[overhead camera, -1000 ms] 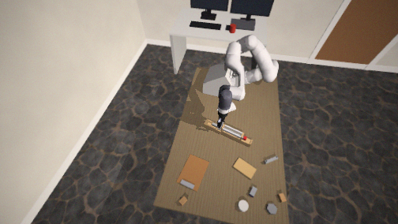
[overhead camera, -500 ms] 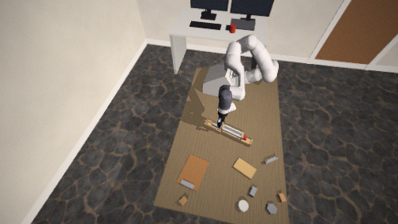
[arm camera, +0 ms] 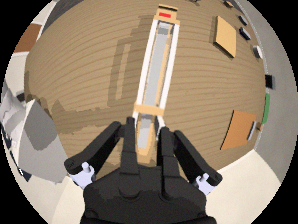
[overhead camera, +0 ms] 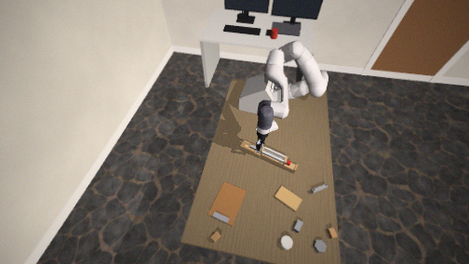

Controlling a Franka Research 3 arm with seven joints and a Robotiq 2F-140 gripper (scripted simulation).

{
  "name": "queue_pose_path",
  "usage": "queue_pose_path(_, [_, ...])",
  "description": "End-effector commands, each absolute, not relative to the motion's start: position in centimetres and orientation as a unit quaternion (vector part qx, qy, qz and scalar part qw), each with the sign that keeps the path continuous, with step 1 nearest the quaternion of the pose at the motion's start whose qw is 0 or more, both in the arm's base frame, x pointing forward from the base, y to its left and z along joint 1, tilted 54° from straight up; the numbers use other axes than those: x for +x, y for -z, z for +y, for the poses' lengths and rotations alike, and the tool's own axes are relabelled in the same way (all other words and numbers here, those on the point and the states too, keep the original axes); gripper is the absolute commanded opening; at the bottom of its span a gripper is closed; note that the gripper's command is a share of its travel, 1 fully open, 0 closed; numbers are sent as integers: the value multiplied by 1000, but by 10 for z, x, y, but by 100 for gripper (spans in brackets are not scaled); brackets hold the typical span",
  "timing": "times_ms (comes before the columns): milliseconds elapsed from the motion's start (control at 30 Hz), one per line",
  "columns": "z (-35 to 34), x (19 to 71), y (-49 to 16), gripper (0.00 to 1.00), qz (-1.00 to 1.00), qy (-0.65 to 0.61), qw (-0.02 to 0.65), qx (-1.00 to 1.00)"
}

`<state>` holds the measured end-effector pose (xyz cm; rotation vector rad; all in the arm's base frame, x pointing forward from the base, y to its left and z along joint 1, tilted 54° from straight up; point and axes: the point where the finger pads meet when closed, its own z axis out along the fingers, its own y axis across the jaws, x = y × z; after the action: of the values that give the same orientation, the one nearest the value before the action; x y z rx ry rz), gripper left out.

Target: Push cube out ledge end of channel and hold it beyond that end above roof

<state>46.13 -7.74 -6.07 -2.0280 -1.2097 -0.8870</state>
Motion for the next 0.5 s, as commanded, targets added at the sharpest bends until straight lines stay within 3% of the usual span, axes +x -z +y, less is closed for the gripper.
queue_pose_path(0, [-80,461,57,23,-455,336,305,-767])
queue_pose_path(200, [-126,447,23,23,-455,336,305,-767])
queue_pose_path(467, [-129,447,21,23,-455,336,305,-767])
